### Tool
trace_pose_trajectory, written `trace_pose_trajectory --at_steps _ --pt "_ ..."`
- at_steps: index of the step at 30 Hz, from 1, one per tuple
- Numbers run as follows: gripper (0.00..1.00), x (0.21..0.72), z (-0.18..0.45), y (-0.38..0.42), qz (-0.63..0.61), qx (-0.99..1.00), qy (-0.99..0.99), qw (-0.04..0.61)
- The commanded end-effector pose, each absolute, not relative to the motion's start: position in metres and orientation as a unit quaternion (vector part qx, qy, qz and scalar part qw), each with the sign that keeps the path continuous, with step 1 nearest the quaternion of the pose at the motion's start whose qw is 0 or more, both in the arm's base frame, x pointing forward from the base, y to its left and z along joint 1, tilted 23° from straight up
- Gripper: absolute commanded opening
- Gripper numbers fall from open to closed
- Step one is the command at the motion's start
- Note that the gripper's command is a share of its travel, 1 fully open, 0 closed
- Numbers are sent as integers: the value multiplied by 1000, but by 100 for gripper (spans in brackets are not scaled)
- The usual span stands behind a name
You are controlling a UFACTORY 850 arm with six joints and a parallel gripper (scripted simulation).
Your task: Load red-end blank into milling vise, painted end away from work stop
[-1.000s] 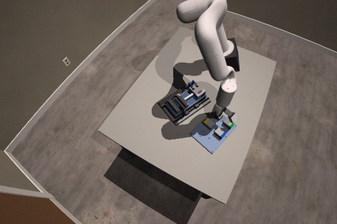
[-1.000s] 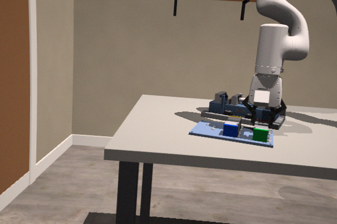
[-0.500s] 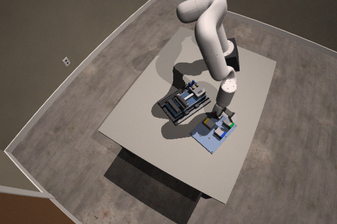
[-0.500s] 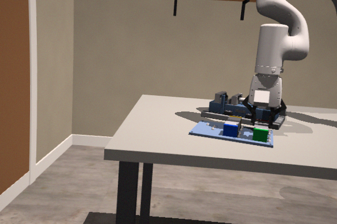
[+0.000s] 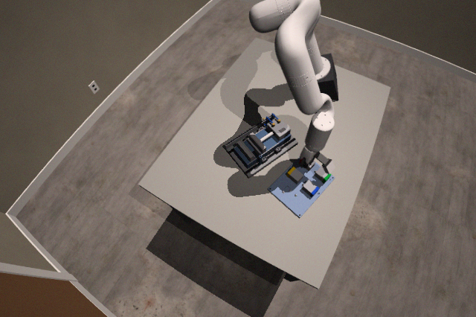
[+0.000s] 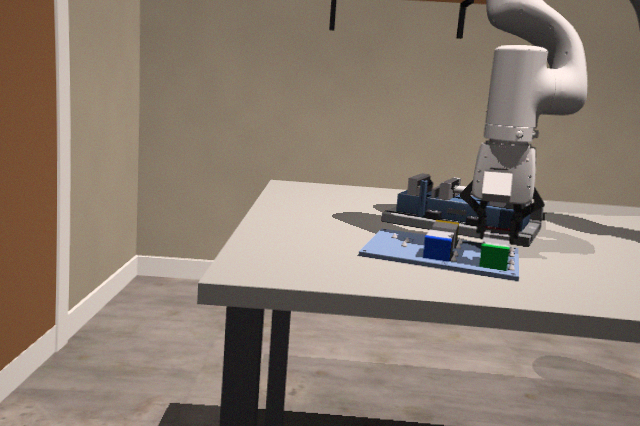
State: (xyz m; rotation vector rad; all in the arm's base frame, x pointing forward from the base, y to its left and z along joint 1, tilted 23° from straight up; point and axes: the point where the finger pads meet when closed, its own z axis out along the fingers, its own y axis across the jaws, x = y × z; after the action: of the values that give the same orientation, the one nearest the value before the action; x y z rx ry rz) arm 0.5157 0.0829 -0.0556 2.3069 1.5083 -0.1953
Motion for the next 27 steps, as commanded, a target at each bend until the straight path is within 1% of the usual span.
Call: trace_pose_trajectory --at_steps 1,8,15,27 --pt "0 516 -47 87 -68 820 536 188" --pt "0 514 -28 95 -68 820 536 188" --pt "0 514 -28 95 -68 820 536 188" --pt "0 512 -1 106 -68 820 536 188"
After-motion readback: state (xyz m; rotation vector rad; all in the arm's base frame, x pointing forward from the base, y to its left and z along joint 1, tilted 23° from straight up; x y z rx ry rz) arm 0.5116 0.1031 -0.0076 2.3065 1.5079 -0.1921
